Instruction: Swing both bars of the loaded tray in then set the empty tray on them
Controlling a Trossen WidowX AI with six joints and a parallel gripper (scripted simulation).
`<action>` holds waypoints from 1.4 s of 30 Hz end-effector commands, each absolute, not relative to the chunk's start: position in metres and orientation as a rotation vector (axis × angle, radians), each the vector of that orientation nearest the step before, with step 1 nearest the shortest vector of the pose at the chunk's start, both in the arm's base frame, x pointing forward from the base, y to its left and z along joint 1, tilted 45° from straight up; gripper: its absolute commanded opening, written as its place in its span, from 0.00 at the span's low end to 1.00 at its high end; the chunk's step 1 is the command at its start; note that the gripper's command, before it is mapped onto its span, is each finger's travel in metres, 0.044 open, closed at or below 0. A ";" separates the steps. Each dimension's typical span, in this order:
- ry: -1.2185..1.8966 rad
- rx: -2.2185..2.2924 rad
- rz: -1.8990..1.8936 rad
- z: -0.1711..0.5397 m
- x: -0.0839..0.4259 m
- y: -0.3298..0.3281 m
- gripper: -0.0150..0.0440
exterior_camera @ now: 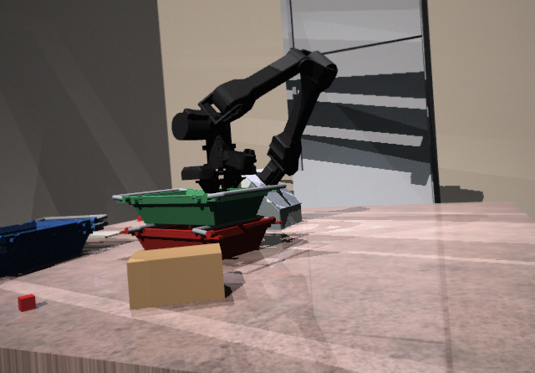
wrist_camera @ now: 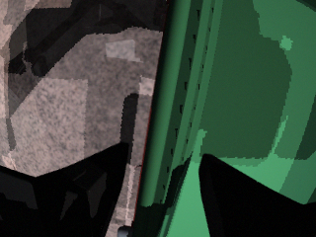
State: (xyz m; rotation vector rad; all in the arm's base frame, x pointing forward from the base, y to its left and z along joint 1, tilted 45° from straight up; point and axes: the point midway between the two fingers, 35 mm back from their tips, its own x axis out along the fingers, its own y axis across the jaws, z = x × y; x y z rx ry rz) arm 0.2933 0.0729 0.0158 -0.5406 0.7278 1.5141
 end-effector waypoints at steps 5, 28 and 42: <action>0.730 -0.533 1.517 0.016 0.292 0.074 0.75; 0.733 -0.543 1.512 0.033 0.300 0.054 1.00; 0.735 -0.536 1.516 0.094 0.303 -0.004 1.00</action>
